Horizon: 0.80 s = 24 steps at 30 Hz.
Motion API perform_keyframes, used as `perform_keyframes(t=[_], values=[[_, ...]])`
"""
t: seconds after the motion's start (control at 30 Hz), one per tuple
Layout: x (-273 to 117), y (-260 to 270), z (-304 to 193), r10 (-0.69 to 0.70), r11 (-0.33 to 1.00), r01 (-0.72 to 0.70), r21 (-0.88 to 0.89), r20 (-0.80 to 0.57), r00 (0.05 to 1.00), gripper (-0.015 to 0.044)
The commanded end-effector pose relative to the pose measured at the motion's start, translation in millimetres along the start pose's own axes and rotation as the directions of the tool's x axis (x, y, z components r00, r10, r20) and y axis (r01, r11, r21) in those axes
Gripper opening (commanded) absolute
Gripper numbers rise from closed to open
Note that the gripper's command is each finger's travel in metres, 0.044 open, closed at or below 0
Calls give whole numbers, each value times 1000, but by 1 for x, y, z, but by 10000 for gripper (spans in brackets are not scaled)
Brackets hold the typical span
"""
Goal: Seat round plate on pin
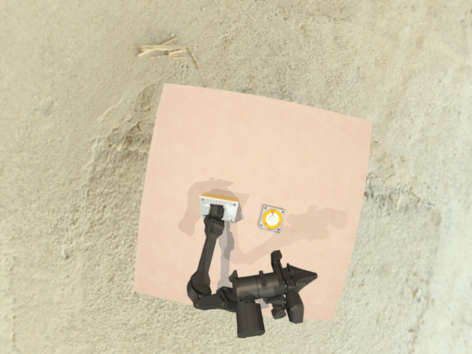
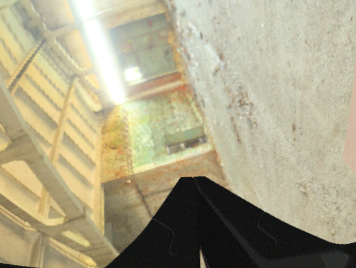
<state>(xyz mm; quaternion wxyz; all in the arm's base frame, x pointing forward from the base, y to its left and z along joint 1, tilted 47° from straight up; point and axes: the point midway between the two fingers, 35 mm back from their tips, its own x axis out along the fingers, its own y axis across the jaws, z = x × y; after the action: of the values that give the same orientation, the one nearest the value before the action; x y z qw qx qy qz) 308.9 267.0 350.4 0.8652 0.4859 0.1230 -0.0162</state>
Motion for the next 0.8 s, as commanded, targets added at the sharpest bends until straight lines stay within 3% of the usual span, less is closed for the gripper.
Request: perform_keyframes(t=[0.0,0.27,0.4,0.53,0.6,0.73,0.77], values=[[39,-52,-10,-169,960,169,-222,20,985,0],[93,-160,-7,-496,690,462,-558,100,862,0],[108,-231,3,-675,441,562,-700,154,722,0],[111,-280,14,-780,256,580,-773,189,596,0],[107,-322,24,-859,94,557,-825,216,465,0],[92,-381,40,-937,-112,458,-882,247,247,0],[90,-385,41,-941,-125,448,-885,249,230,0]])
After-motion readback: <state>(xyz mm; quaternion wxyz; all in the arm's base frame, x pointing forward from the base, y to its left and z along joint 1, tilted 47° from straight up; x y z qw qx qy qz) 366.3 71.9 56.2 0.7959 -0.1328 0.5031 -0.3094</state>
